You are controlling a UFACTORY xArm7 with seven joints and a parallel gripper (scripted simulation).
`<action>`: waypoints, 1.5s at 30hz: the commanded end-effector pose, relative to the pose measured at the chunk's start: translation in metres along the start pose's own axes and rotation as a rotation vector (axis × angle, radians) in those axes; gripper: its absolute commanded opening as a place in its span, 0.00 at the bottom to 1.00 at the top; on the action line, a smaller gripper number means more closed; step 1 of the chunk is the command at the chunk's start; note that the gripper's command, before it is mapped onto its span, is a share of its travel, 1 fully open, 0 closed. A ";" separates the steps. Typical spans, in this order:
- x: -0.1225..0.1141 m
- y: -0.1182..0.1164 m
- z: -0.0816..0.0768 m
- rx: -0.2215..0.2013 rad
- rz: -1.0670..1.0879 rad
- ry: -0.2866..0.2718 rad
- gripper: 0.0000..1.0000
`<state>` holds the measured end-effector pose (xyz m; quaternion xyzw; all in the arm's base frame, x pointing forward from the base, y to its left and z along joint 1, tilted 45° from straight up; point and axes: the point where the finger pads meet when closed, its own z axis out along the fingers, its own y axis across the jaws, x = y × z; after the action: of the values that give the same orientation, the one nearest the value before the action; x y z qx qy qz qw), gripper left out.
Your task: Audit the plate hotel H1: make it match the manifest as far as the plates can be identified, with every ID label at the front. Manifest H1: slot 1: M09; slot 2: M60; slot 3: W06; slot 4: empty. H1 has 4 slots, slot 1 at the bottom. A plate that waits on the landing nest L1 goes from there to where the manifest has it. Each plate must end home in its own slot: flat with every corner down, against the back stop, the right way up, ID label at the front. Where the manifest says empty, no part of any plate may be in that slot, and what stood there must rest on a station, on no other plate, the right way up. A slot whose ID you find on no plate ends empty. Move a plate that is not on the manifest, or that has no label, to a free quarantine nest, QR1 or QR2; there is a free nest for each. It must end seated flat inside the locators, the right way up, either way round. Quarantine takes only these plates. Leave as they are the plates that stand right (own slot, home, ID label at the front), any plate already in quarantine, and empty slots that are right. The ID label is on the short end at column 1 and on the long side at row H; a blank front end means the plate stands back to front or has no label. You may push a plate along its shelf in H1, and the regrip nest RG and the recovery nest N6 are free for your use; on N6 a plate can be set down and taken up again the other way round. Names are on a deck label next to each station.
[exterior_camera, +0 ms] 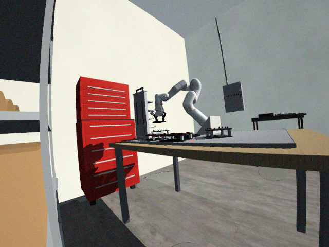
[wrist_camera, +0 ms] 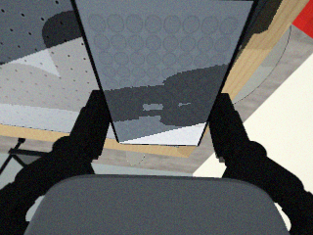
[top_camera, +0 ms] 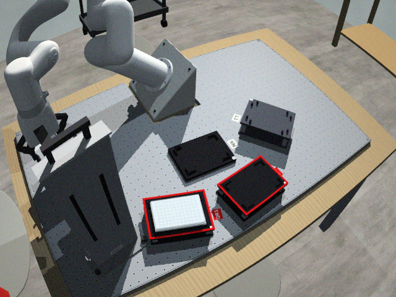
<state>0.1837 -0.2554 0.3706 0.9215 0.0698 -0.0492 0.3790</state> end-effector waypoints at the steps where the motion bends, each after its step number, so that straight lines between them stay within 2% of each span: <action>1: 0.000 0.001 -0.017 -0.003 0.000 0.001 0.00; 3: 0.000 0.001 -0.024 -0.003 0.000 0.001 0.00; 5: 0.000 0.001 -0.024 -0.003 0.000 0.001 0.00; 20: 0.000 0.001 -0.074 -0.003 0.000 0.001 0.00; 22: 0.000 0.001 -0.074 -0.003 0.000 0.001 0.00; 37: 0.000 0.000 -0.124 -0.002 0.000 0.001 0.00; 39: 0.000 0.000 -0.124 -0.002 0.000 0.001 0.00; 45: 0.000 0.000 -0.144 -0.002 0.000 0.001 0.00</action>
<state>0.1883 -0.1631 0.4628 0.9216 0.0697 -0.0496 0.3785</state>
